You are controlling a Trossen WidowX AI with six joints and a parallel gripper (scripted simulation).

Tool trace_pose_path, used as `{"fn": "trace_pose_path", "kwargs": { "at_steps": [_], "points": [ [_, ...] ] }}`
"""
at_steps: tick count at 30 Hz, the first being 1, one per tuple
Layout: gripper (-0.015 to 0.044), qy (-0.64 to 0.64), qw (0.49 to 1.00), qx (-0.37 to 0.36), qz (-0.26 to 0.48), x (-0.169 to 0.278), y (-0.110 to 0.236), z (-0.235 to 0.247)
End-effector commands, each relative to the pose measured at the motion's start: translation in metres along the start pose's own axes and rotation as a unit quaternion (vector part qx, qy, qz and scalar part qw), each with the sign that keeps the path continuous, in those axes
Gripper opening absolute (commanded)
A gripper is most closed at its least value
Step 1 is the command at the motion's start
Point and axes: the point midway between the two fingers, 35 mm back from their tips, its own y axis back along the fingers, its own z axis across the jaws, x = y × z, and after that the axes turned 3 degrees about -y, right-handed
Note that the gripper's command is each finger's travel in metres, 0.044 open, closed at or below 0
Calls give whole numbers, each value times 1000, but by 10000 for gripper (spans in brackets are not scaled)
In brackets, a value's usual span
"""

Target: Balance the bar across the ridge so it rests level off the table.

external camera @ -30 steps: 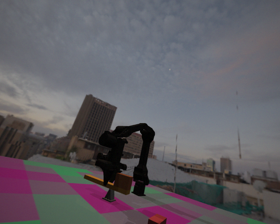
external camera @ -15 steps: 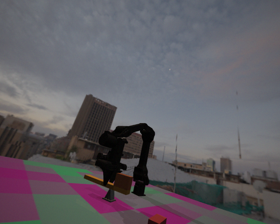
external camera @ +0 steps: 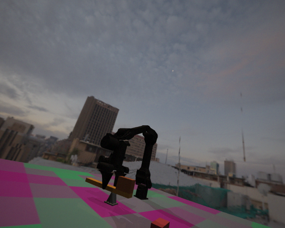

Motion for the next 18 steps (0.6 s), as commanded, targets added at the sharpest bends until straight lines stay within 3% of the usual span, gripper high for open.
{"fn": "trace_pose_path", "kwargs": {
  "at_steps": [1, 3, 11, 18],
  "points": [
    [440, 0, 1000, 1, 0, 0, 0, 0],
    [440, 0, 1000, 1, 0, 0, 8, 1],
    [440, 0, 1000, 0, 0, 0, 98, 1],
    [440, 0, 1000, 0, 0, 0, 100, 0]
  ]
}}
